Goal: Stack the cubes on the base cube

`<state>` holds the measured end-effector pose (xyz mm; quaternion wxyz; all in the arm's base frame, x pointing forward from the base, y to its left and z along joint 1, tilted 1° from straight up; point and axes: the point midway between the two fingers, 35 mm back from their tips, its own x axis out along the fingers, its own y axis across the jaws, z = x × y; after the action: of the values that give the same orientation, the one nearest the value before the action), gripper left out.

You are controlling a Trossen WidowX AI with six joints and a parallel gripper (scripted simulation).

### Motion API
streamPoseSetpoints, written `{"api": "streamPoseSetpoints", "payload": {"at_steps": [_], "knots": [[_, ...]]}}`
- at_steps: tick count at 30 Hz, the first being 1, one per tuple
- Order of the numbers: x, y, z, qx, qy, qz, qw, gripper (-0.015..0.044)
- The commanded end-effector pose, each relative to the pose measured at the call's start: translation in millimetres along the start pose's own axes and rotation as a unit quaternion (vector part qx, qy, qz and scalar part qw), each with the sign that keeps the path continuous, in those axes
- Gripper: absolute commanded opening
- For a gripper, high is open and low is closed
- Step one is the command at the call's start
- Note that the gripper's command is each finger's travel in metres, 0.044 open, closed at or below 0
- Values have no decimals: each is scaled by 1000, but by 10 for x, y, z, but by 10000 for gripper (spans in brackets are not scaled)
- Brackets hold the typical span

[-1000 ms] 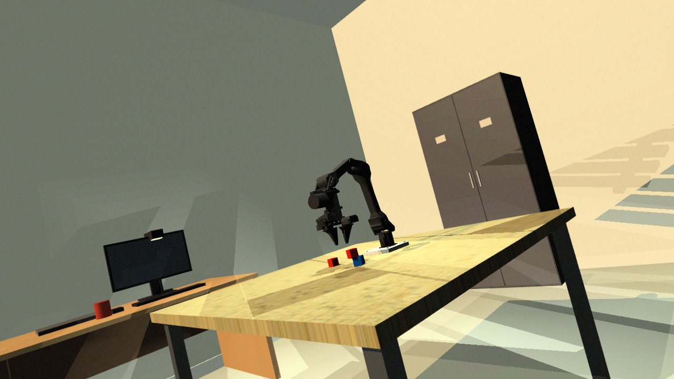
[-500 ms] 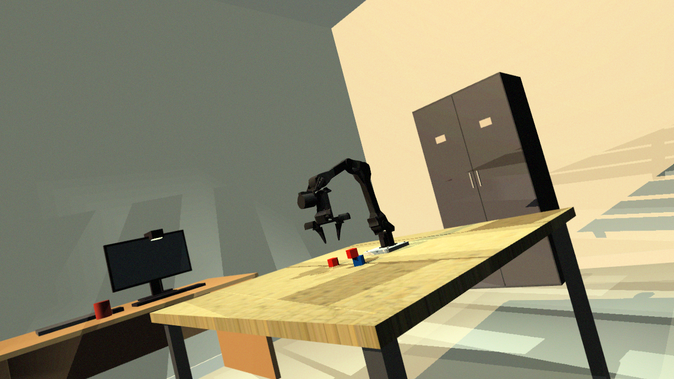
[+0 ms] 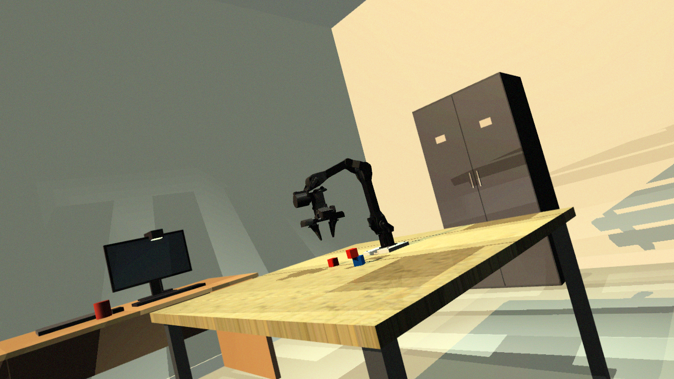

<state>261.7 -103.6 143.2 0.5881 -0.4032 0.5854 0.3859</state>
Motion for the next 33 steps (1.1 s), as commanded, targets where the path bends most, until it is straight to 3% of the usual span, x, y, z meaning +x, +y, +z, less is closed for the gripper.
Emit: {"api": "streamPoseSetpoints", "payload": {"at_steps": [1,10,19,33], "knots": [[-26,61,-151,-73,0,3,997,265],[-34,93,-251,-121,0,3,993,265],[562,97,-252,-121,0,3,993,265],[766,98,-252,-121,0,3,993,265]]}}
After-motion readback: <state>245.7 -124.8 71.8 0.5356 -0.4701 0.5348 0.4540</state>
